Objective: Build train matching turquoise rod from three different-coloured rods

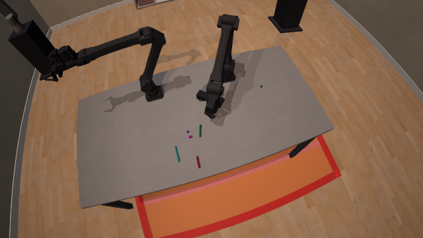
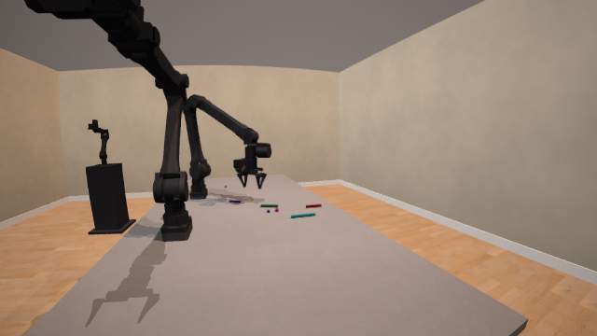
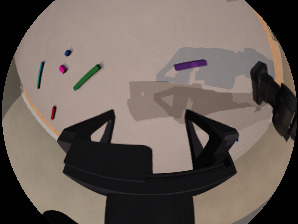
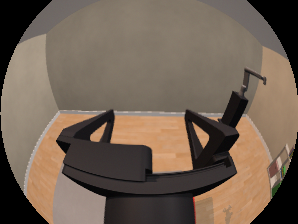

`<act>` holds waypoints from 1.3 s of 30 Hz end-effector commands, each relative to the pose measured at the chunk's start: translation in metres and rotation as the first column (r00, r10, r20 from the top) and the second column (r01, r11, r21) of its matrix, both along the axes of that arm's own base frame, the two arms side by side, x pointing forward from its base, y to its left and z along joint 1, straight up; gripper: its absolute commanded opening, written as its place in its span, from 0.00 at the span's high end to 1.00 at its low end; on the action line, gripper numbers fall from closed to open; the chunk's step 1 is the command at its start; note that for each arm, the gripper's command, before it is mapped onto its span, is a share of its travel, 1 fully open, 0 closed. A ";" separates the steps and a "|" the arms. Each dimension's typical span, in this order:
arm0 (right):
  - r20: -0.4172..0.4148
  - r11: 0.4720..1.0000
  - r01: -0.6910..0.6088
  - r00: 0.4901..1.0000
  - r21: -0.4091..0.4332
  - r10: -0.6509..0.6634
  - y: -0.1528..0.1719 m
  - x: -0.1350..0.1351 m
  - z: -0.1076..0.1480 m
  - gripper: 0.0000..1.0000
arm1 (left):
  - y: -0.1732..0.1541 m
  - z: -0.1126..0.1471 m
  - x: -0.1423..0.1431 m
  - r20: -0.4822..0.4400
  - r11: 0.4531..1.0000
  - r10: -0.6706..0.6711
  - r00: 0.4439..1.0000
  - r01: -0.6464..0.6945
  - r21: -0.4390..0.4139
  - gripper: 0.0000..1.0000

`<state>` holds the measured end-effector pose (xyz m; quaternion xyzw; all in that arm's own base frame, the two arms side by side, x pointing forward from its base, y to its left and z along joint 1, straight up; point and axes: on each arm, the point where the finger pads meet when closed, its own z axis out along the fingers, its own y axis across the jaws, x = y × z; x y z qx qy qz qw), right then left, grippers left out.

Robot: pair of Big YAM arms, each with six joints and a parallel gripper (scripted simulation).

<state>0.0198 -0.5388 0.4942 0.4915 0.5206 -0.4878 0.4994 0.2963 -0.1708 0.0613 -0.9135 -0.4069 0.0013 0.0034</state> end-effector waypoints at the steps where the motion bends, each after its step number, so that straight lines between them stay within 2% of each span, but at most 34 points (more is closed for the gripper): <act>1: 0.018 1.000 0.009 1.000 -0.025 -0.008 -0.006 -0.003 0.006 0.00 | -0.001 0.011 0.007 0.035 1.000 -0.008 0.999 0.009 -0.024 0.00; 39: 0.018 1.000 0.009 1.000 -0.025 -0.008 -0.006 -0.003 0.006 0.00 | -0.006 0.016 0.012 0.046 0.999 0.016 0.999 -0.015 -0.031 0.00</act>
